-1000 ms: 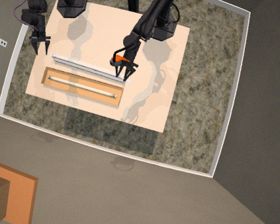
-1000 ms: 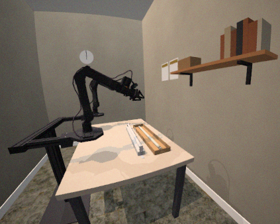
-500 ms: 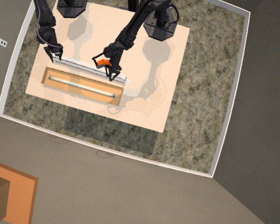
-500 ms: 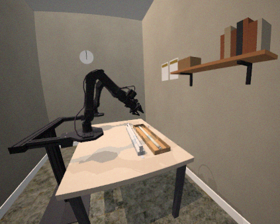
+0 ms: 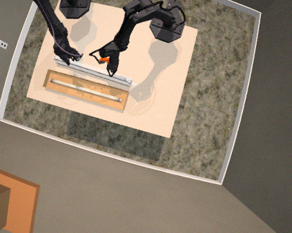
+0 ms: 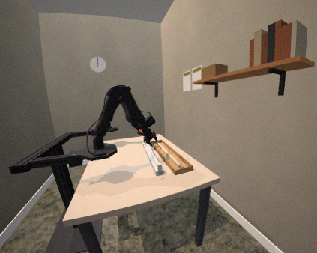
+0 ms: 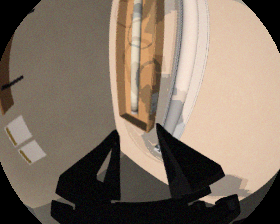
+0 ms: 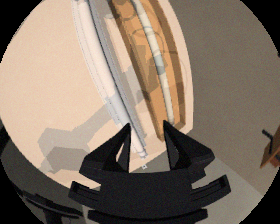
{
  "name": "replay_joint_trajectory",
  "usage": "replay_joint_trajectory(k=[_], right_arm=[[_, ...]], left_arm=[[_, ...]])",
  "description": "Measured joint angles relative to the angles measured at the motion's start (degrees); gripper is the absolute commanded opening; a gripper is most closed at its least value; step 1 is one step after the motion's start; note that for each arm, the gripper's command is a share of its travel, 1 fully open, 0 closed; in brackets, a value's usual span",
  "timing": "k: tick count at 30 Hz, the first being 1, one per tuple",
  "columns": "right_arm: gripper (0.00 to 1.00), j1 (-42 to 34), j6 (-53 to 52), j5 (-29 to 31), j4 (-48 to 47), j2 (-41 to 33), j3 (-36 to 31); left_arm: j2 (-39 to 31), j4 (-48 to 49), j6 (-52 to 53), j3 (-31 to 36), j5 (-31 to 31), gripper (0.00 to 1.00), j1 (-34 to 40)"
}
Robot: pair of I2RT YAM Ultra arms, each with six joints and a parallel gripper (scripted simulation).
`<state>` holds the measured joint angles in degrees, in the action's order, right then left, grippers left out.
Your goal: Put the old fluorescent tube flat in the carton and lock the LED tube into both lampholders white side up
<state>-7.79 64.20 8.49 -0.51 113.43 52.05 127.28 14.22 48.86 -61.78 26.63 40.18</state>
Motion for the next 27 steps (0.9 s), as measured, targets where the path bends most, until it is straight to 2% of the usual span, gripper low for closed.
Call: replay_joint_trajectory(k=[8,19,27], right_arm=[[0.49,-1.0,7.2,0.9,0.0,6.6,-1.0],[0.49,-1.0,7.5,0.8,-0.1,6.6,-1.4],[0.49,-0.3,8.0,0.7,-2.6,12.2,0.1]], left_arm=[[8.7,1.7,5.5,-0.2,3.0,0.49,5.4],[8.9,1.7,5.8,0.1,3.3,0.49,5.6],[12.8,3.4,7.2,-2.7,2.5,0.49,3.8]])
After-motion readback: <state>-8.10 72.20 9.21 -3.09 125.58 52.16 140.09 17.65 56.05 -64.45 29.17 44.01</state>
